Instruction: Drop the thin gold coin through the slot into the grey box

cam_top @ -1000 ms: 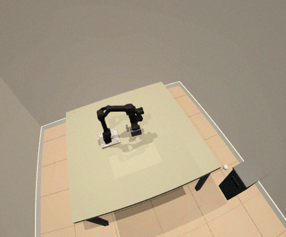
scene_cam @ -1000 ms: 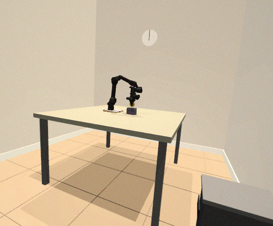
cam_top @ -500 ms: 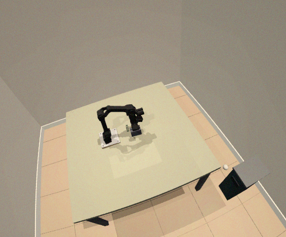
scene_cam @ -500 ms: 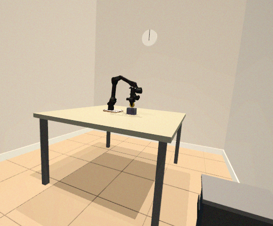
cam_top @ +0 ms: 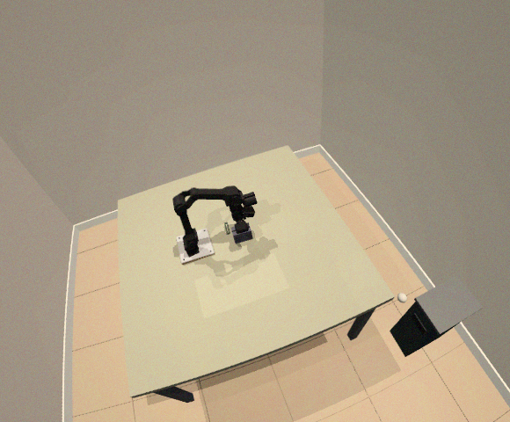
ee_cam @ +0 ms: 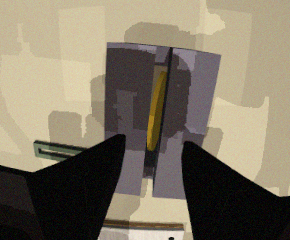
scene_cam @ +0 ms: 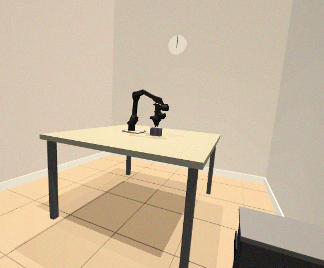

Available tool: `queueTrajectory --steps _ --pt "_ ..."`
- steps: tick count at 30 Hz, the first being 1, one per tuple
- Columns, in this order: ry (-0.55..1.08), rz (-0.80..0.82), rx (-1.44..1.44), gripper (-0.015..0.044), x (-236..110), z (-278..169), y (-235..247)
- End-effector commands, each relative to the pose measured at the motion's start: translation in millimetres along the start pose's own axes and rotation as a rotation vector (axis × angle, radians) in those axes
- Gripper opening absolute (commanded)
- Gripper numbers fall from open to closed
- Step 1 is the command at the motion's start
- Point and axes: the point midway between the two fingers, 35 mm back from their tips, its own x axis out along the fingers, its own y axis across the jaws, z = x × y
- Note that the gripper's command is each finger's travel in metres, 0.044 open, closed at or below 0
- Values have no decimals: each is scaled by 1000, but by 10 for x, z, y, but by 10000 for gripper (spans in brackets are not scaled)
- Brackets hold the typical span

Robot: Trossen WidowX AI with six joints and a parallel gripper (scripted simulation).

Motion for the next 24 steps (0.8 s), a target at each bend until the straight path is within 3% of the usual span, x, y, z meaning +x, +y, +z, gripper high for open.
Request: queueTrajectory --steps 1,3,14,18,24 --pt "-1 0 0 161 -5 2 0" --pt "-1 0 0 161 -5 2 0" --pt "2 0 0 440 -250 -6 -1" --pt "11 0 0 440 -590 -47 -3" --pt "12 0 0 440 -607 -51 -3"
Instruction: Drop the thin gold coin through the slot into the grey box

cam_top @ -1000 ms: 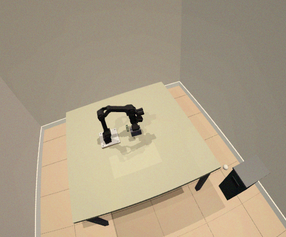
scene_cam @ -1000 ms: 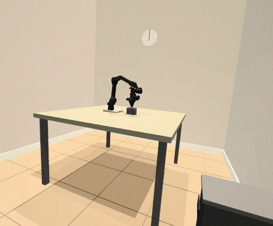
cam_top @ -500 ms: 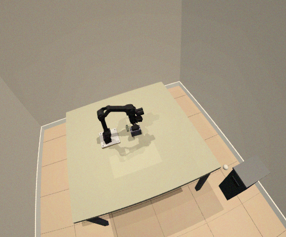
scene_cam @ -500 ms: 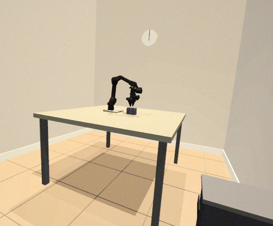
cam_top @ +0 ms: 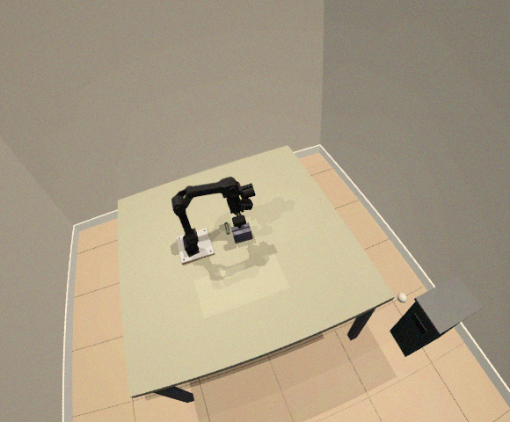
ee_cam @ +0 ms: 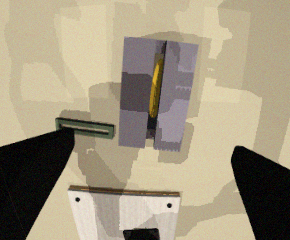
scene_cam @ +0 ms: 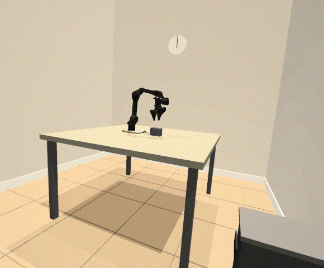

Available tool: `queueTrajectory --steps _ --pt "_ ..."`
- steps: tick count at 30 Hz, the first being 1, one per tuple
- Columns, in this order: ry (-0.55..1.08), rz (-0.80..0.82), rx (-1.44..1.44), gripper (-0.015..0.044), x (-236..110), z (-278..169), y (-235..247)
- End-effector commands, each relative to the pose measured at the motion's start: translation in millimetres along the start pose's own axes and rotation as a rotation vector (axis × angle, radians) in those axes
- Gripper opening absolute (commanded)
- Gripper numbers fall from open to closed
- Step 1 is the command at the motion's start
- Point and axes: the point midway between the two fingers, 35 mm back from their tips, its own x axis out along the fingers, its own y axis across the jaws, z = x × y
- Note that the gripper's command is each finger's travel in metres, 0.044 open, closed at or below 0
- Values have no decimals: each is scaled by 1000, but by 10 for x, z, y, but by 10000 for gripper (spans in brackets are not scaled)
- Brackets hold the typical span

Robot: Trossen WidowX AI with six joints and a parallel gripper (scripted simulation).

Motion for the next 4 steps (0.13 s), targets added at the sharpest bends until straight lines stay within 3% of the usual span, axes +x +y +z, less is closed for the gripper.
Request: queueTrajectory --steps 1,4 --pt "-1 1 2 440 -36 -2 2" --pt "-1 1 2 440 -36 -2 2"
